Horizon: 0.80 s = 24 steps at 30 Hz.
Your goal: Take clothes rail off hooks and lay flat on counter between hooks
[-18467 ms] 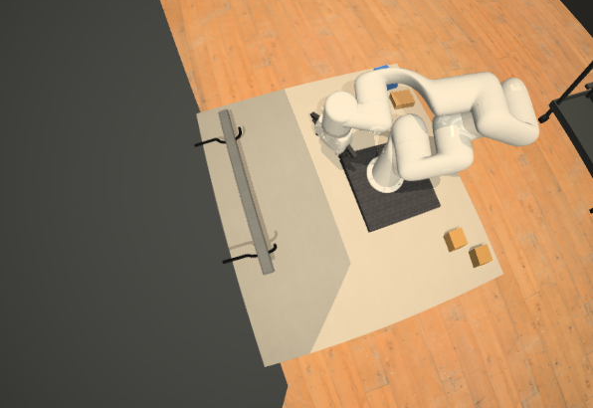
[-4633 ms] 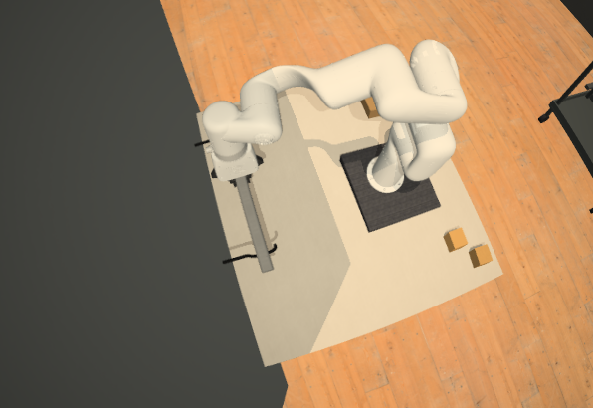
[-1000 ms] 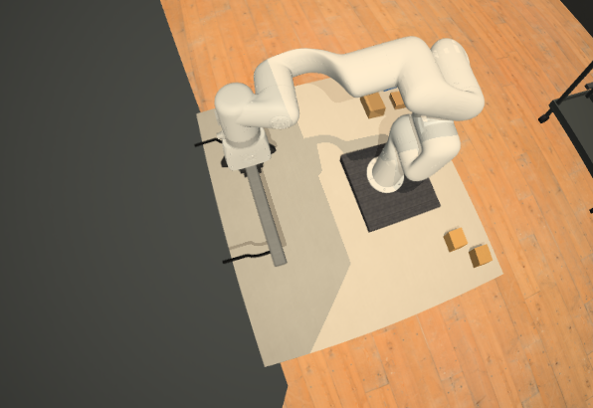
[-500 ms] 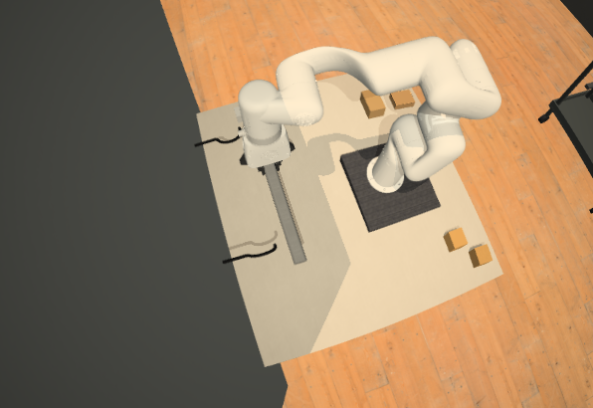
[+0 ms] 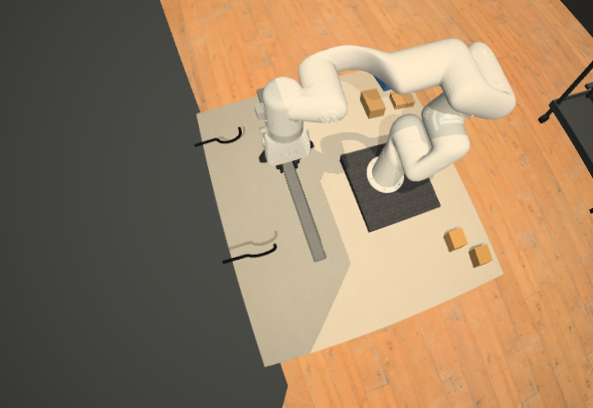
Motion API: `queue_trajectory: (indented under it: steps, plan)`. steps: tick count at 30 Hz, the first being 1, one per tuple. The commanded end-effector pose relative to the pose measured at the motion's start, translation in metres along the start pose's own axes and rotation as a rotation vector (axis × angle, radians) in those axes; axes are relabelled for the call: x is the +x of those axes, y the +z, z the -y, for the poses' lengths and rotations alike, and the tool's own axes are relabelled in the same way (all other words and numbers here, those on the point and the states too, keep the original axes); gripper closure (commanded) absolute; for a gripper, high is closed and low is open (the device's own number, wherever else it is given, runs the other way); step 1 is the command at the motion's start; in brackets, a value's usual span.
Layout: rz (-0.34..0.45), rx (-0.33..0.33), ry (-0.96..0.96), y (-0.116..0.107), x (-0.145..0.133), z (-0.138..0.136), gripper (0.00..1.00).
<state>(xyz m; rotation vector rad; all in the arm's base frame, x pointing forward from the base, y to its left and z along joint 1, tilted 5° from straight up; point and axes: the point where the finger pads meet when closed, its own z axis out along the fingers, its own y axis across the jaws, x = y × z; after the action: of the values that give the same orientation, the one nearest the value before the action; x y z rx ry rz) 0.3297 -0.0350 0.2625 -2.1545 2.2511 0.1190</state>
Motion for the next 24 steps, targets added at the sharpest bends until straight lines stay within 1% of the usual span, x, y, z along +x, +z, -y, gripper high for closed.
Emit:
queue_trajectory:
  steps: [1, 16, 24]
  plan:
    - [-0.001, 0.005, 0.000, -0.002, -0.002, -0.009, 1.00]
    - [-0.001, 0.005, 0.000, -0.002, -0.002, -0.009, 1.00]
    - [-0.001, 0.005, 0.000, 0.011, -0.002, -0.009, 1.00]
